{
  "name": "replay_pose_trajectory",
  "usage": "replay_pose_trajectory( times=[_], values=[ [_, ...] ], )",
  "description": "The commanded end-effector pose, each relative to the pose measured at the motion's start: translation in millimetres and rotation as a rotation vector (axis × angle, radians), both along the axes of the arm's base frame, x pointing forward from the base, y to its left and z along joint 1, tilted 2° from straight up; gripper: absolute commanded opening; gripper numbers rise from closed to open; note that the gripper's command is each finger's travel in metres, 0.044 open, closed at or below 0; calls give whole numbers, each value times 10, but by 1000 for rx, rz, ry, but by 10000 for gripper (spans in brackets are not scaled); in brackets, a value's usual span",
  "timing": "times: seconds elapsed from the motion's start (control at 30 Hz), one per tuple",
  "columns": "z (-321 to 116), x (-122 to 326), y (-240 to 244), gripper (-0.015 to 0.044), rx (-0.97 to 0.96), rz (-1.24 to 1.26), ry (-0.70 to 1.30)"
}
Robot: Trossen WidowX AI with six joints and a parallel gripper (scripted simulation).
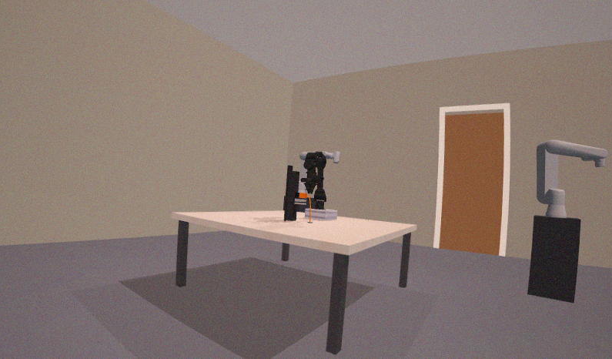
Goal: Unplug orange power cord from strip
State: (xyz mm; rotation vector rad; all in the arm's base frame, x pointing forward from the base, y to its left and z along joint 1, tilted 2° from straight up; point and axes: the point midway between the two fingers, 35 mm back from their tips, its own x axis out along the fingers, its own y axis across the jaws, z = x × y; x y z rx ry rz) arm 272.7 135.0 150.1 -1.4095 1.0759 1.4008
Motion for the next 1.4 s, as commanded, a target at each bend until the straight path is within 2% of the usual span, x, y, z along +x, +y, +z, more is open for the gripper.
replay_pose_trajectory(
  times=[0.0,0.93,1.37],
  values=[
    [10,18,-5,160,-8,28,-5],
    [16,132,-379,160,-12,28,-6],
    [-101,136,-392,160,-12,28,-6]
  ],
)
